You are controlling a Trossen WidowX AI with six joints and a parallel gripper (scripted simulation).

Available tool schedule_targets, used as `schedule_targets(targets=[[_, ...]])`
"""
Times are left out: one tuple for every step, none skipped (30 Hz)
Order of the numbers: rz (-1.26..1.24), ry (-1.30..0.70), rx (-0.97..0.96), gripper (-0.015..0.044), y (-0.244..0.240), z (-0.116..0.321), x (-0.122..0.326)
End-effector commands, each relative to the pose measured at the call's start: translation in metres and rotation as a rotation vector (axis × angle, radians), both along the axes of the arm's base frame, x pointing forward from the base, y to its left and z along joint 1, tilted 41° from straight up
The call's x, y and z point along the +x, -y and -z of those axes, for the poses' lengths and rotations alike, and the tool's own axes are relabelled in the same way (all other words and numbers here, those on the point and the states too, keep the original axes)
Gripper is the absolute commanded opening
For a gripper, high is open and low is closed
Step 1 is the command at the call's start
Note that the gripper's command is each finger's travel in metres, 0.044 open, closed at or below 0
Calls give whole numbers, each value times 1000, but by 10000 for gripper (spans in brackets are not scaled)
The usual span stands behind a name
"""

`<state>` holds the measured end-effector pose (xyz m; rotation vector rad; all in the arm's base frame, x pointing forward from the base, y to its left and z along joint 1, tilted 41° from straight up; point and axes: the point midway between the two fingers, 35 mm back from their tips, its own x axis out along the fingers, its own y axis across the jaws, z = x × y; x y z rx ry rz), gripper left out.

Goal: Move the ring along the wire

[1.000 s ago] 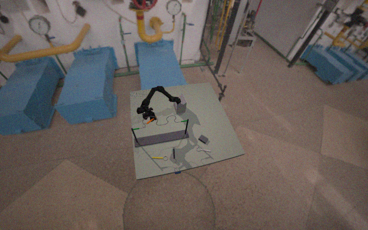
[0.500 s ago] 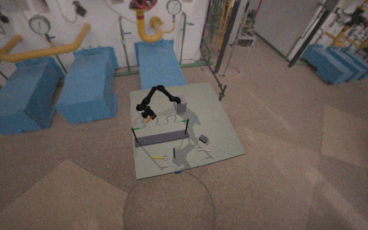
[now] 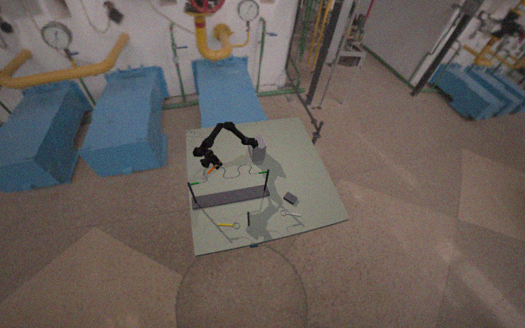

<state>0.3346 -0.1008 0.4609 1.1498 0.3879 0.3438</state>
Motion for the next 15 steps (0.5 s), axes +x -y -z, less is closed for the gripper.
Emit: schedule_targets(targets=[[2, 0, -28, -150, 1, 0, 1], [3, 0, -39, -150, 1, 0, 1], [3, 0, -51, -150, 1, 0, 1], [4, -1, -62, -150, 1, 0, 1], [4, -1, -79, -150, 1, 0, 1], [5, -1, -96, -150, 1, 1, 1], [5, -1, -110, -150, 1, 1, 1], [6, -1, -123, -150, 1, 1, 1], [6, -1, -136, -150, 1, 1, 1], [7, -1, -148, -150, 2, 2, 1], [7, -1, -161, -150, 2, 2, 1], [8, -1, -174, -150, 2, 2, 1], [8, -1, -187, -150, 2, 3, 1], [9, -2, -200, -150, 2, 3, 1], [9, -2, -213, -150, 3, 3, 1]])
